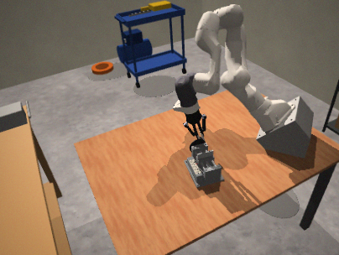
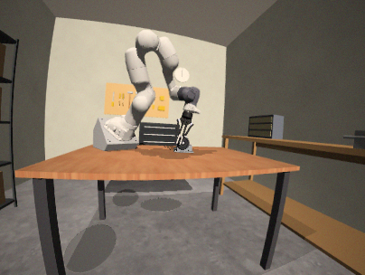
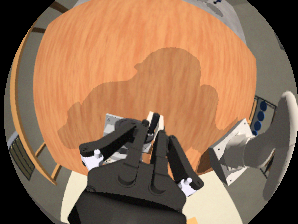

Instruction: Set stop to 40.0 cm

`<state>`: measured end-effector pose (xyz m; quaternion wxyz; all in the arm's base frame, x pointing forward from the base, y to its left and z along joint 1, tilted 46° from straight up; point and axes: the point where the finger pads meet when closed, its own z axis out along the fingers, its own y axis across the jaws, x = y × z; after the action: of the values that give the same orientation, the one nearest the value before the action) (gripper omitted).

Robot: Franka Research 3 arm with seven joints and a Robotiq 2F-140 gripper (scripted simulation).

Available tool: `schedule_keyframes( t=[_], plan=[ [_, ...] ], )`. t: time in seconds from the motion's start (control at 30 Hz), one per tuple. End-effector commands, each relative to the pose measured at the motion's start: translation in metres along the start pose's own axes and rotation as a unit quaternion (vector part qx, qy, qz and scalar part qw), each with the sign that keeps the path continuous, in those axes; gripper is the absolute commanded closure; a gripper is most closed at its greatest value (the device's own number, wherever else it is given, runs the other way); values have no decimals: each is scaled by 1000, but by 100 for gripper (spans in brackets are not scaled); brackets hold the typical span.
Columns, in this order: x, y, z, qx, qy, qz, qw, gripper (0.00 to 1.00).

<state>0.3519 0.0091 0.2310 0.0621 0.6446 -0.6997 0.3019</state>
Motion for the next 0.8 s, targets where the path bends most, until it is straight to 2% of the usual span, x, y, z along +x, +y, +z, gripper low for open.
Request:
schedule_keyframes(
  t=[0.0, 0.77],
  plan=[
    [0, 3, -4, -6, -1, -1, 1000, 96],
    [0, -2, -16, -6, -1, -1, 1000, 96]
  ],
)
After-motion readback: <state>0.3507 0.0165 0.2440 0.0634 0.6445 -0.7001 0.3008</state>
